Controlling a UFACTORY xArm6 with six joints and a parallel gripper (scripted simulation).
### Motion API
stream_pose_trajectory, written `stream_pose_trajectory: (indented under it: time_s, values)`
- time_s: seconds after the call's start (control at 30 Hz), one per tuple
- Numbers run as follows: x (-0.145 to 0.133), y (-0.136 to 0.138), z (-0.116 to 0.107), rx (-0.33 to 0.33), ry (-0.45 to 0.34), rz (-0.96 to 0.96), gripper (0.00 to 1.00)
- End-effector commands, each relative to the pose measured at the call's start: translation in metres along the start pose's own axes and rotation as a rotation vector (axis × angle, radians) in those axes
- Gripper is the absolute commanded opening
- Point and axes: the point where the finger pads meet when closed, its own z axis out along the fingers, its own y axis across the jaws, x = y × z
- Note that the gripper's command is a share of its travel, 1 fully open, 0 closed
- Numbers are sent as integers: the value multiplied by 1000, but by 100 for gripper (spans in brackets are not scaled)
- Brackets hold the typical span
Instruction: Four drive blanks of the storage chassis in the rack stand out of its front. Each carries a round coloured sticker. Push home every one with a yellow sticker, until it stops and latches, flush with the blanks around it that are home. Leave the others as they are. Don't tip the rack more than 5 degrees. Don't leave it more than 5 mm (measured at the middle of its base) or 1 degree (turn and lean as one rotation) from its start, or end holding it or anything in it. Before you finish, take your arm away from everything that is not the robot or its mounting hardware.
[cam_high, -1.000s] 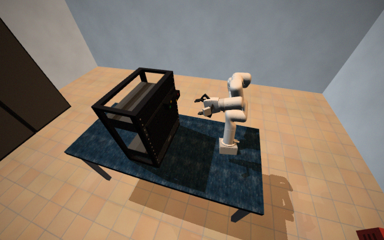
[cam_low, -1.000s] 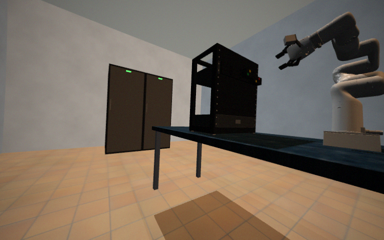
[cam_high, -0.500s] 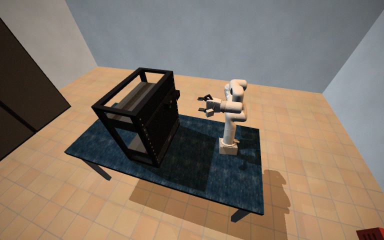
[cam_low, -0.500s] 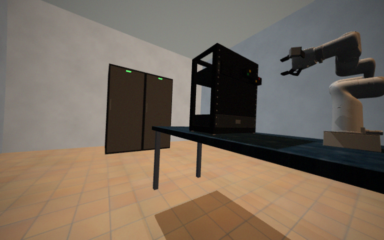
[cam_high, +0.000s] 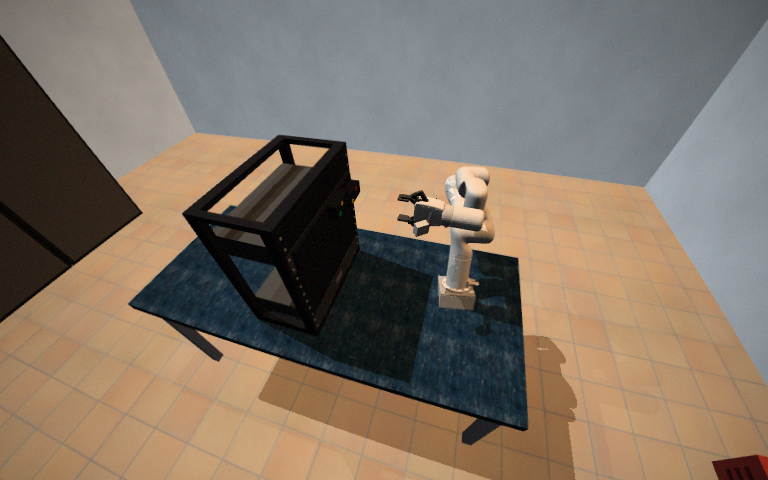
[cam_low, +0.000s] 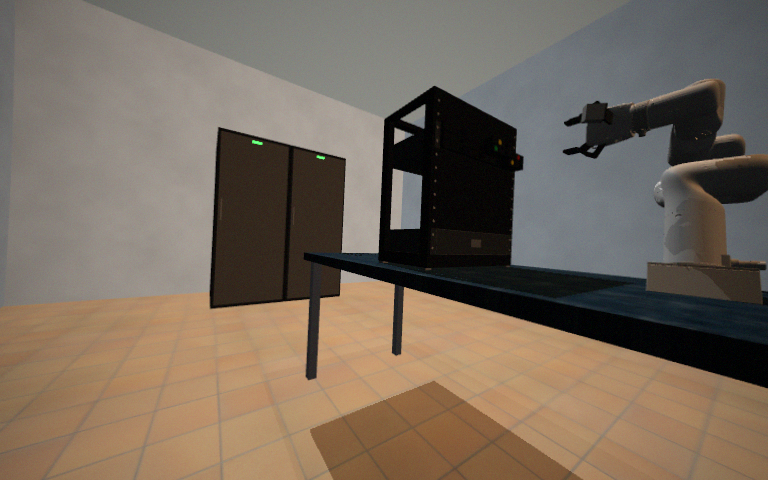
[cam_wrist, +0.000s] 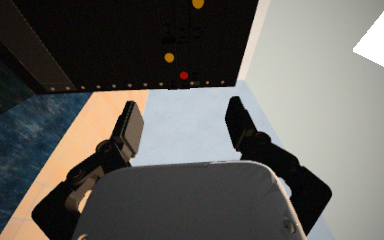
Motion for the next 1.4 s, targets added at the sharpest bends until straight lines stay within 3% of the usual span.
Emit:
stream_pose_trajectory:
  time_s: [0.0,0.6,1.0,1.37]
  values:
    - [-1,1,0,-4,2,0,100]
    - [0,1,2,-4,2,0,100]
    - [10,1,20,-4,2,0,100]
    - [39,4,74,-4,2,0,100]
